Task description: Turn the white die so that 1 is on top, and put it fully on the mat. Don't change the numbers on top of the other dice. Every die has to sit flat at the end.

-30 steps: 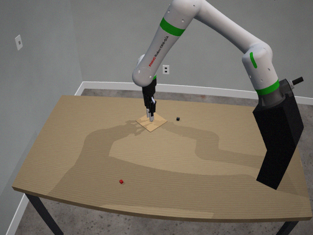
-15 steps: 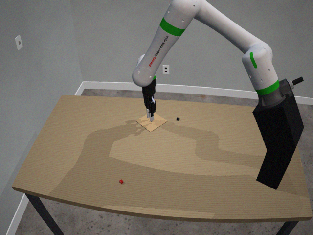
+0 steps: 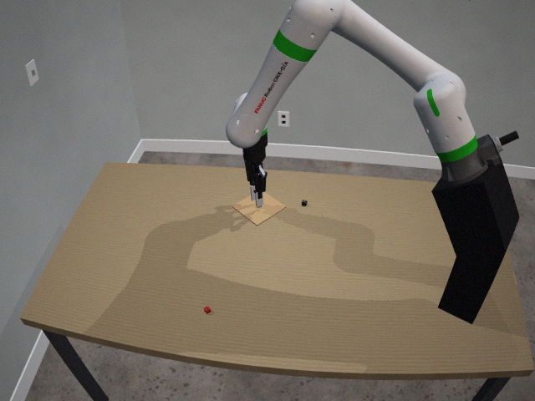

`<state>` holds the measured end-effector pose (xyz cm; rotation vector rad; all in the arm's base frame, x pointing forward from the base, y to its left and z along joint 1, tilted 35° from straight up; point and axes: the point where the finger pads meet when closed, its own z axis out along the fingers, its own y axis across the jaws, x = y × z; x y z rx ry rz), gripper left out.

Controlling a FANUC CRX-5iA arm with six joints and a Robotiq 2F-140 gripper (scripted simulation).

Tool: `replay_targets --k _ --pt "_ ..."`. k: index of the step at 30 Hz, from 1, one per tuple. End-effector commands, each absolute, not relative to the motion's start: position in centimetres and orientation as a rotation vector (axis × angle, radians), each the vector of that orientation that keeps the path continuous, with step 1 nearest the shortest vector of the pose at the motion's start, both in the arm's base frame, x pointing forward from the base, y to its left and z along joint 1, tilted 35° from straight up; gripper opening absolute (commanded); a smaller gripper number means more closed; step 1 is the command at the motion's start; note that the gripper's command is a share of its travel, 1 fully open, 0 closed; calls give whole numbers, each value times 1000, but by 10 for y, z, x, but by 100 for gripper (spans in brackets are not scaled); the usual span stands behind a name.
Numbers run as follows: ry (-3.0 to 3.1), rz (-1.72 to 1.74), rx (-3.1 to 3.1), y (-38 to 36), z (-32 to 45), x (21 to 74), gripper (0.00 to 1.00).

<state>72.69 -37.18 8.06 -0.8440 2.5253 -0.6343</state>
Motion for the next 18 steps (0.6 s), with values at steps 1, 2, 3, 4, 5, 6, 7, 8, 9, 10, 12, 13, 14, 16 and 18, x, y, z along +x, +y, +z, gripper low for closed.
replay_targets --k 1,2,3,4,5,6,7,8,9,10,12,13,14,16,18 --pt "2525 -635 -844 -372 81 727 27" --pt "2525 -635 -844 -372 81 727 27" --pt "2525 -635 -844 -372 81 727 27" --pt "2525 -635 -844 -372 81 727 27" --pt "2525 -635 -844 -372 81 727 27" --pt "2525 -635 -844 -372 81 727 27" --pt "2525 -635 -844 -372 80 727 27" --pt "2525 -635 -844 -372 80 728 27" --pt "2525 -635 -844 -372 79 728 27" --pt "2525 -635 -844 -373 79 728 27" --pt "2525 -635 -844 -373 77 729 27" --pt "2525 -635 -844 -373 77 730 27" --pt "2525 -635 -844 -374 76 730 27" --pt "2525 -635 -844 -374 76 730 27" --pt "2525 -635 -844 -374 74 731 27"
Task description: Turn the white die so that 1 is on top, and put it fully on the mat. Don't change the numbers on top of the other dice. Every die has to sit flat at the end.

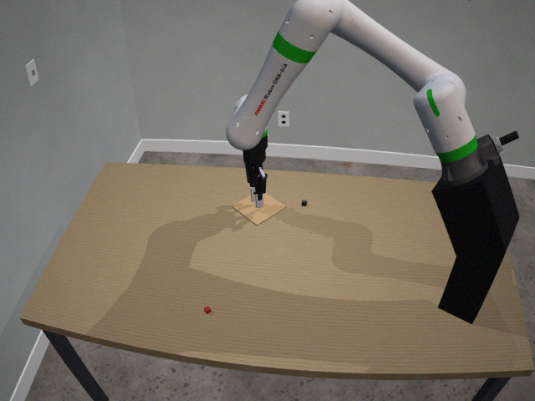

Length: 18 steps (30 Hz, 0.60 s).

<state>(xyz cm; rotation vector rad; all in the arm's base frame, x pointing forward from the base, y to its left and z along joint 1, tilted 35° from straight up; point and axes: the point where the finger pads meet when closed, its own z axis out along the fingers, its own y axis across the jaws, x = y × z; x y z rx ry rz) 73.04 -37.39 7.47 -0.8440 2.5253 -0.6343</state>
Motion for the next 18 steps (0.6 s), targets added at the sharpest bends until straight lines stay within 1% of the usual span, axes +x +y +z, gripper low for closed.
replay_targets --k 1,18 --pt "2525 -635 -844 -375 73 732 27" --pt "2525 -635 -844 -378 65 737 27"
